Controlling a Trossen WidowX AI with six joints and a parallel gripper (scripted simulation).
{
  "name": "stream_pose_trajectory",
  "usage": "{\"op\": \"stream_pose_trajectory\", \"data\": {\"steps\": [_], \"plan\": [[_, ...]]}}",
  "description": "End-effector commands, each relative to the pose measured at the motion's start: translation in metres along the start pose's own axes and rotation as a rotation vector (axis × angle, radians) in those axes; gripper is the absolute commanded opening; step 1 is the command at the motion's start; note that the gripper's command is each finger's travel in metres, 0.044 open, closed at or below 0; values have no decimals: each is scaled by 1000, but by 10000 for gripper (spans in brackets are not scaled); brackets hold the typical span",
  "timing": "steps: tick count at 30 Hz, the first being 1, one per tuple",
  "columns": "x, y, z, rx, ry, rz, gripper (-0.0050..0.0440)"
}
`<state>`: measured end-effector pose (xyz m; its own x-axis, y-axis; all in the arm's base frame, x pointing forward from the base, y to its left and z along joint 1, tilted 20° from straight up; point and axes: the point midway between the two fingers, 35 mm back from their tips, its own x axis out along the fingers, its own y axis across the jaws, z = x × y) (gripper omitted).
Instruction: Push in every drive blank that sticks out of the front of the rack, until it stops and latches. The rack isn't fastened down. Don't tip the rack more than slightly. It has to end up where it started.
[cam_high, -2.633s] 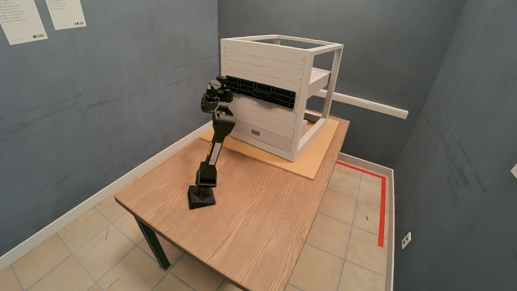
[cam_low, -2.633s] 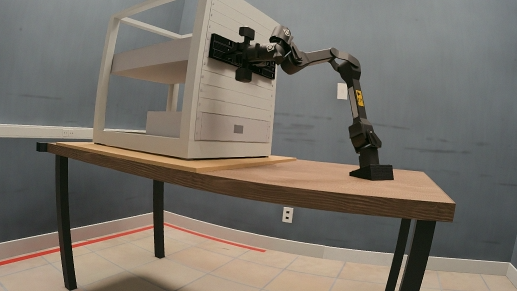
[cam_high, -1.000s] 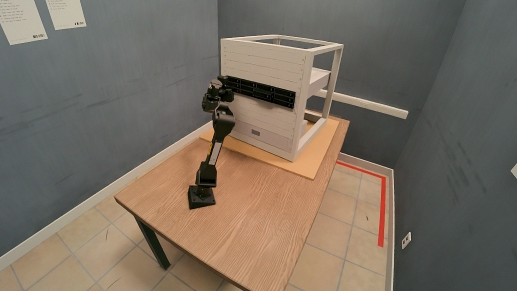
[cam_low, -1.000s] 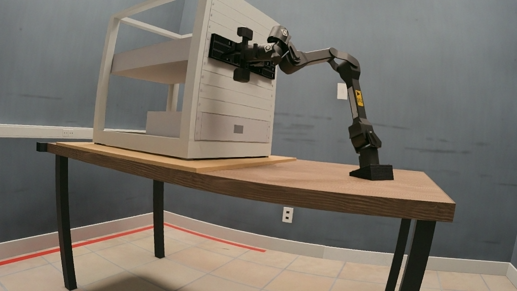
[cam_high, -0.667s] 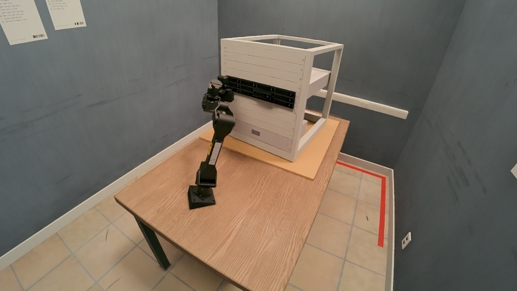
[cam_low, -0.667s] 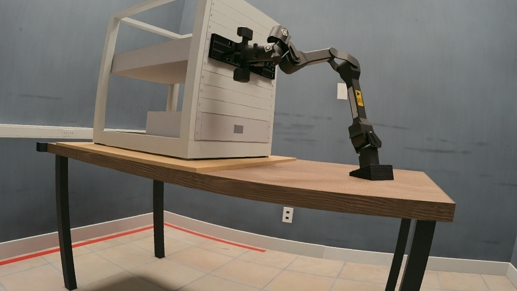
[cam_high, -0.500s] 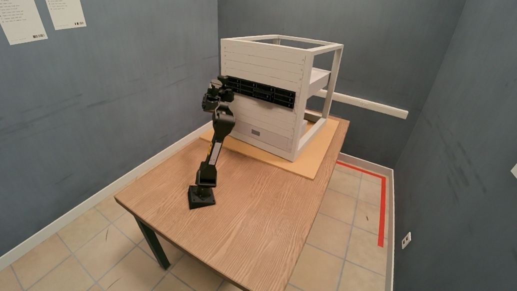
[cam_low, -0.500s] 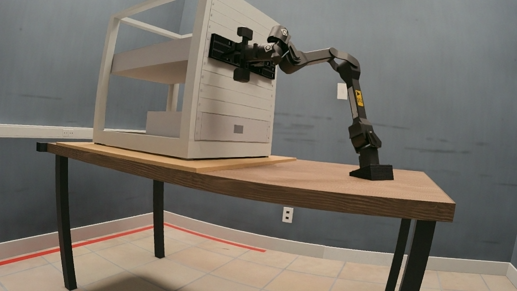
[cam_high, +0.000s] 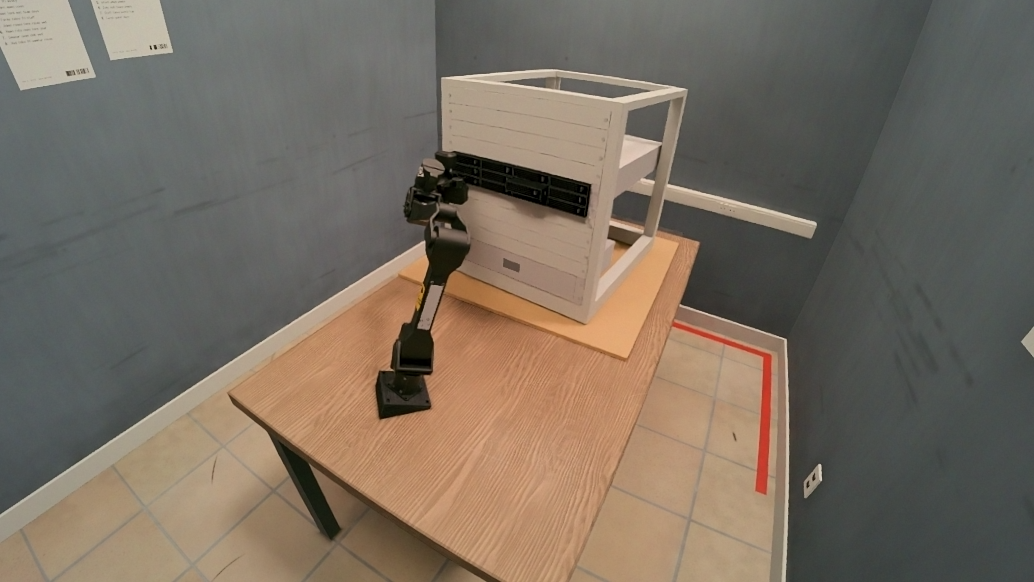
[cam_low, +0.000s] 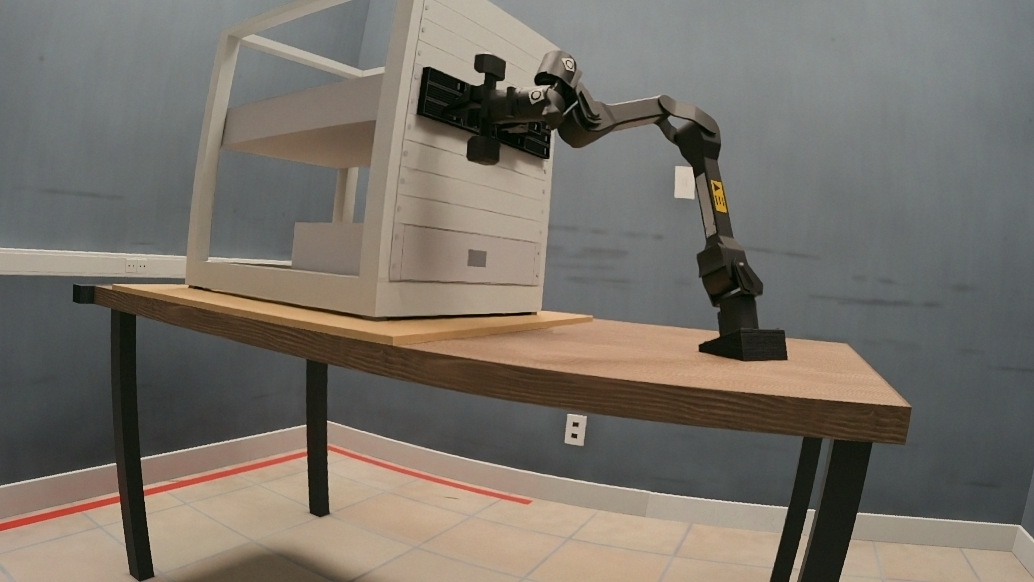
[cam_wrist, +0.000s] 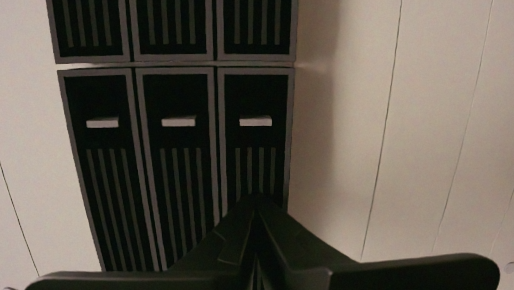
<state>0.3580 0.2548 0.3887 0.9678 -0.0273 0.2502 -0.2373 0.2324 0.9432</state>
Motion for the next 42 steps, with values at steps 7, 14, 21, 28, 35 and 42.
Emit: {"op": "stream_pose_trajectory", "data": {"steps": [7, 14, 21, 28, 35, 42], "plan": [[7, 9, 5, 18, -10, 18, -50], [4, 9, 5, 18, -10, 19, -50], [-21, 9, 5, 18, -10, 19, -50], [-53, 8, 4, 18, -10, 18, -50], [-53, 8, 4, 18, -10, 18, -50], [-53, 8, 4, 18, -10, 18, -50]]}}
